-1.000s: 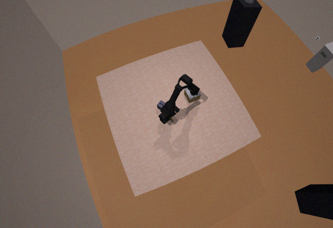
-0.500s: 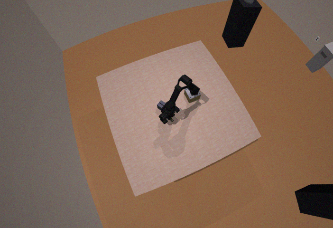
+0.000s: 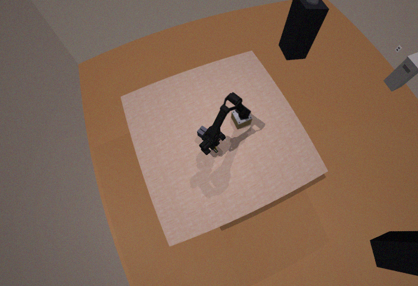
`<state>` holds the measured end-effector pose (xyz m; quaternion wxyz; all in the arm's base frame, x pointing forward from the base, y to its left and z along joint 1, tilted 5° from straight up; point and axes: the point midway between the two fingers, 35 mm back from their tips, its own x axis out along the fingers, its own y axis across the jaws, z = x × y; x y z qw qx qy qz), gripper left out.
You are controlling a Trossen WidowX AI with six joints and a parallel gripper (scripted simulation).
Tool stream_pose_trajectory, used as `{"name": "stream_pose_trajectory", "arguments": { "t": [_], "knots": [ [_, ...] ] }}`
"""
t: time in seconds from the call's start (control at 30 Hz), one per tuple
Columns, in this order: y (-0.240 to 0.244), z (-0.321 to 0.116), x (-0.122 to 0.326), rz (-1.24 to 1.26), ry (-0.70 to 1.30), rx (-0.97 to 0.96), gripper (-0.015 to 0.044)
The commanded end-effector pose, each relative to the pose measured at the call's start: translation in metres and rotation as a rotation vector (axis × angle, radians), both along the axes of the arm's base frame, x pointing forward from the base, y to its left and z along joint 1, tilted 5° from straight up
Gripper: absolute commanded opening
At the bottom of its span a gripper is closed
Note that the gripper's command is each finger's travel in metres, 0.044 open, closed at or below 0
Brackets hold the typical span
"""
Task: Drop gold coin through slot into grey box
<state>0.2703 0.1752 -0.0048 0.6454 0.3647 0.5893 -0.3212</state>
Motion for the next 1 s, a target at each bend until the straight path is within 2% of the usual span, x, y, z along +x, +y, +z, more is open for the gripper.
{"name": "stream_pose_trajectory", "arguments": {
  "t": [0.0, 0.97],
  "knots": [
    [0.002, 0.013, 0.003, 0.001, -0.012, 0.005, 0.0000],
    [-0.001, 0.080, -0.007, 0.005, -0.012, 0.005, 0.0000]
  ]
}}
